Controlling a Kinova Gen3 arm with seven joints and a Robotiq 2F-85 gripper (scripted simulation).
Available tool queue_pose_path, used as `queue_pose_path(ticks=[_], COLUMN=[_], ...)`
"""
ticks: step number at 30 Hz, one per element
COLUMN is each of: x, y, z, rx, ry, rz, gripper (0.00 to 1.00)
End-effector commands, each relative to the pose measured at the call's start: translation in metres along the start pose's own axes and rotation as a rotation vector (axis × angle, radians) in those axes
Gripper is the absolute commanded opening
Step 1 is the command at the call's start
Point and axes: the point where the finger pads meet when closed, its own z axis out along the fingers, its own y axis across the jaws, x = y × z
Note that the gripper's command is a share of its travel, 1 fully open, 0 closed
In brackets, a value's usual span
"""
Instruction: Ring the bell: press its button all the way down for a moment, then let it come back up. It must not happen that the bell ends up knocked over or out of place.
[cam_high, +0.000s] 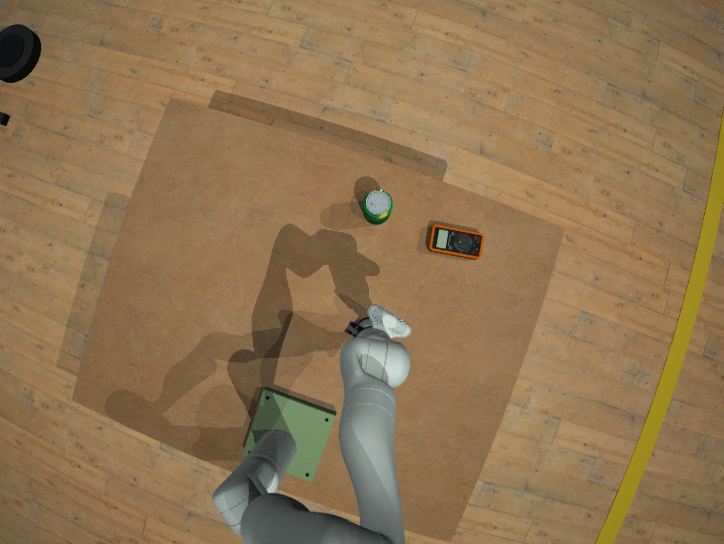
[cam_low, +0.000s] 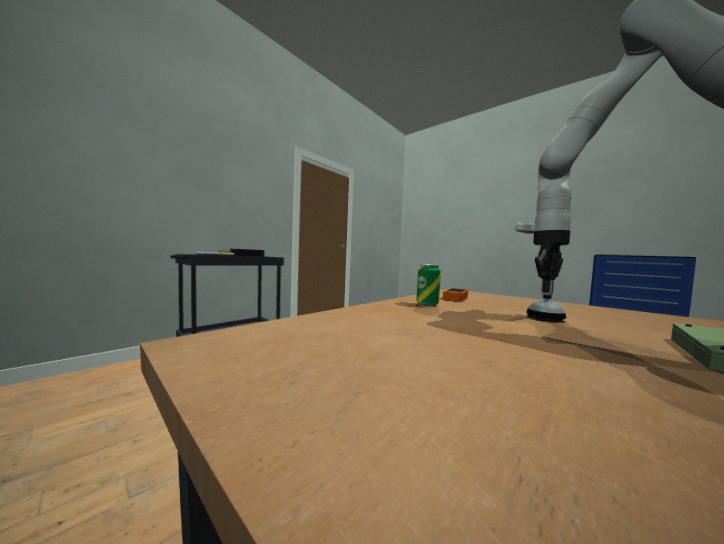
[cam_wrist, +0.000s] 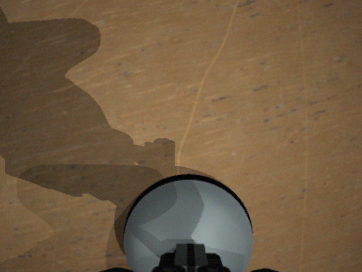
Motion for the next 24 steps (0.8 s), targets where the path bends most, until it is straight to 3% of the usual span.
queue_pose_path(ticks=[1,11,24], x=[0.001,0.002,0.003], y=[-0.001,0.0,0.0], z=[-0.001,-0.014,-0.051], rx=[0.001,0.001,-0.002], ry=[0.003,0.006,0.01], rz=[-0.002,-0.001,-0.001], gripper=[0.1,0.1,0.1])
